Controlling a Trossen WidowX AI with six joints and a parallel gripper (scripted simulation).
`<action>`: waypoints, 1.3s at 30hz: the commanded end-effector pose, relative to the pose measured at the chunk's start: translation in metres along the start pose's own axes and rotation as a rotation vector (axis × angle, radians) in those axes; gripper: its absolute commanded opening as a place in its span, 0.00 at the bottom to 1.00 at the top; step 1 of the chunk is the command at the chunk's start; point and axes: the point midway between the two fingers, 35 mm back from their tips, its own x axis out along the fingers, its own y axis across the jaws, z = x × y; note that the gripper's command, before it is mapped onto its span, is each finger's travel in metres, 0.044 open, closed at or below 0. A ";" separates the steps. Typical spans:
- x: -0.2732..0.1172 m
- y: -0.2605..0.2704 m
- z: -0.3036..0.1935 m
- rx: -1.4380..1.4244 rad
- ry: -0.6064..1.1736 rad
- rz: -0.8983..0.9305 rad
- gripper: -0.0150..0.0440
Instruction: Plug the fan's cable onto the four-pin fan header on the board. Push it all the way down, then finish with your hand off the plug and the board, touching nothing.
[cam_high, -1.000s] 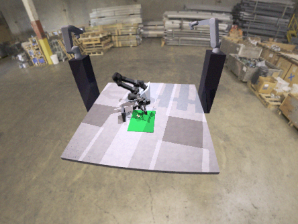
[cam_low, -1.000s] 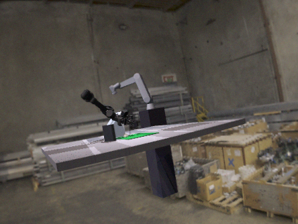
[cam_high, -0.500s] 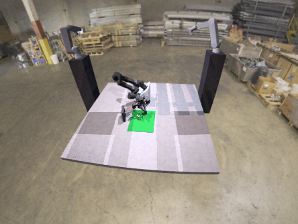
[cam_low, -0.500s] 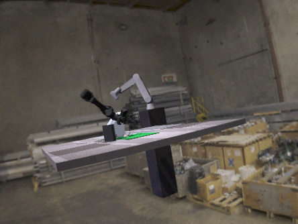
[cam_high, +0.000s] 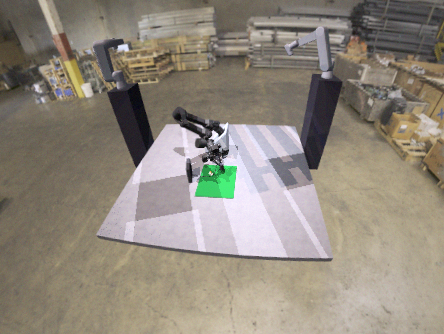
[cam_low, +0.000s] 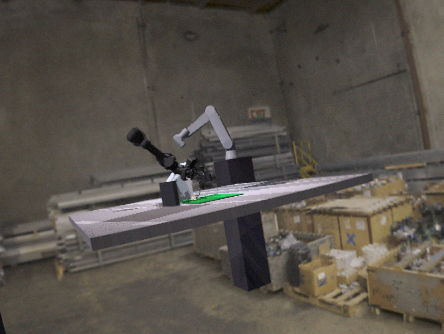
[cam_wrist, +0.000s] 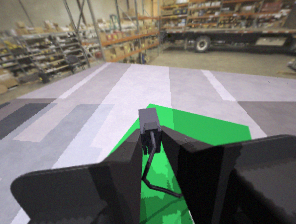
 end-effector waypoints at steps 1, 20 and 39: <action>0.000 0.000 -0.002 0.003 0.003 0.001 0.25; 0.000 0.001 -0.019 0.000 0.001 0.001 0.25; 0.001 0.002 -0.036 0.000 0.002 0.002 0.25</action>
